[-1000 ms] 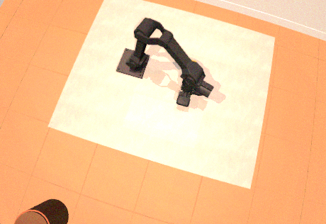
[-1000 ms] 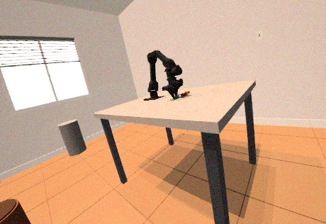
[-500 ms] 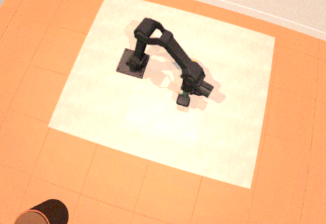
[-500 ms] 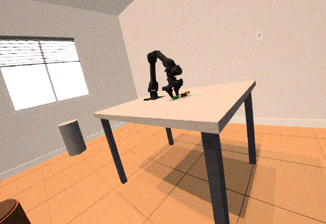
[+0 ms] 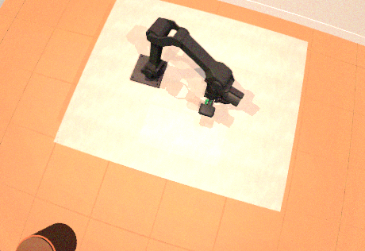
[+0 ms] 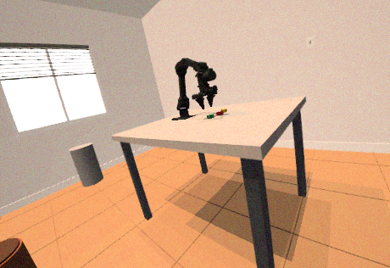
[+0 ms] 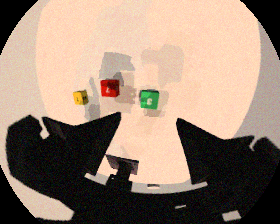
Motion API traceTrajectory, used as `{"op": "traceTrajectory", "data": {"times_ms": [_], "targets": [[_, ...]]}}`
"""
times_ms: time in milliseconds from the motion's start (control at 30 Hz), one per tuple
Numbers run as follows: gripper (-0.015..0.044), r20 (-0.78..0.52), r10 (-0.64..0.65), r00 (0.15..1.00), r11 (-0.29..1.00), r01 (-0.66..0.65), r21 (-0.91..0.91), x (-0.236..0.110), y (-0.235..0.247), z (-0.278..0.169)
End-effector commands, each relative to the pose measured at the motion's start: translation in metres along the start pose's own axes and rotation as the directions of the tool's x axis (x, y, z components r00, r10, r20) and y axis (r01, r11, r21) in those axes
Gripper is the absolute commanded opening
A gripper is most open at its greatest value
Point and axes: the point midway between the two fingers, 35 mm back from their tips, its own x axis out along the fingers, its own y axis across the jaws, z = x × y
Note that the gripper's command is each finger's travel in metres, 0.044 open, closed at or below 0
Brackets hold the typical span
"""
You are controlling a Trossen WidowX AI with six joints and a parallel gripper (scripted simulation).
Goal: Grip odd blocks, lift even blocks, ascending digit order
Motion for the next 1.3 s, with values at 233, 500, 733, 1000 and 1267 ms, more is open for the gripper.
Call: {"op": "traceTrajectory", "data": {"times_ms": [233, 500, 733, 1000, 1267], "targets": [[0.0120, 0.020, -0.003, 1.000, 1.000, 0.003, 0.003, -0.061, 0.000, 0.000], [0.0120, 0.020, -0.002, 1.000, 1.000, 0.002, 0.003, -0.062, 0.018, 0.010], [0.0120, 0.023, 0.004, 1.000, 1.000, -0.004, 0.003, -0.063, 0.079, 0.033], [0.0330, 0.023, 0.005, 1.000, 1.000, -0.005, 0.003, 0.016, 0.079, 0.035], [0.0400, 0.023, 0.005, 1.000, 1.000, -0.005, 0.003, 0.019, 0.079, 0.035]]}}
